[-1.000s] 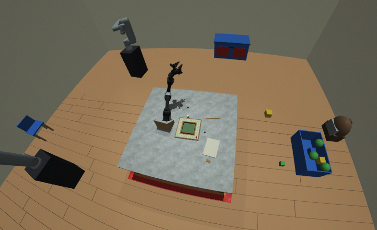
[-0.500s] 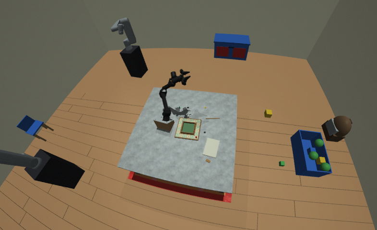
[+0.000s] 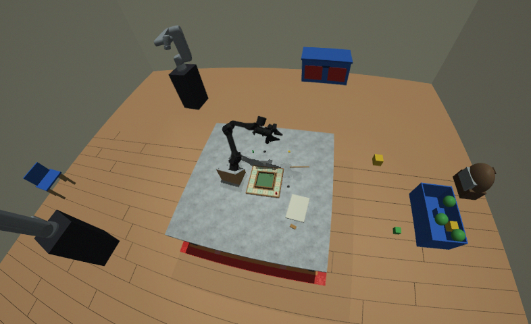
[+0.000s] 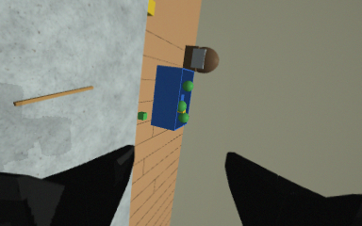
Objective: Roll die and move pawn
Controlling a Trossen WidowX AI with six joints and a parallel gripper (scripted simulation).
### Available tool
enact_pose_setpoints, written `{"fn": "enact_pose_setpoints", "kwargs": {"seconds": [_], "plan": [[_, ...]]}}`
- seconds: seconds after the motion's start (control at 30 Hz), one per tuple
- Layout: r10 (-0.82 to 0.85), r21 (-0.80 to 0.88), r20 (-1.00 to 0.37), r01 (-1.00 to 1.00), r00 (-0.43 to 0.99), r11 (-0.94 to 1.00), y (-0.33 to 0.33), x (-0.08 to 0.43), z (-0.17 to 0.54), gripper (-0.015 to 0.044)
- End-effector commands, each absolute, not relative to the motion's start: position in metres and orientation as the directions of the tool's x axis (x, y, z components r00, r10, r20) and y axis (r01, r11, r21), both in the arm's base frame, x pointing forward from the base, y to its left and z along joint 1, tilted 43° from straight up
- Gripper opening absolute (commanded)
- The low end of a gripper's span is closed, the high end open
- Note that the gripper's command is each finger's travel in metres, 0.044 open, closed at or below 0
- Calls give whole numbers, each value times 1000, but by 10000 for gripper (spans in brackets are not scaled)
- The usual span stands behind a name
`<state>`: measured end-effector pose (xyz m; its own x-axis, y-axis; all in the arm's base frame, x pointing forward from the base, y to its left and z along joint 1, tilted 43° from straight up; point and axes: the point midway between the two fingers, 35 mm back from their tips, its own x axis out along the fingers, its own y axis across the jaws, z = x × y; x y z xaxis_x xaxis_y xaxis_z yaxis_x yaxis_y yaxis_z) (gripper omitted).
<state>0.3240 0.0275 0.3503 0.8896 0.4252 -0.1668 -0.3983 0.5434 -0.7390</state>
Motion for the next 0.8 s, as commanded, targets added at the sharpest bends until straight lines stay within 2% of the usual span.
{"fn": "enact_pose_setpoints", "kwargs": {"seconds": [0.0,0.2,0.33,0.43,0.53,0.77], "plan": [[551,-427,-348,-652,758,626,68,322,286,275],[676,96,-557,-771,482,629,125,289,207,275],[708,402,-659,-675,256,618,154,250,162,275],[699,566,-711,-530,75,632,171,216,133,275],[686,615,-728,-451,-7,647,171,200,117,275],[685,617,-729,-446,-13,648,171,199,115,275]]}}
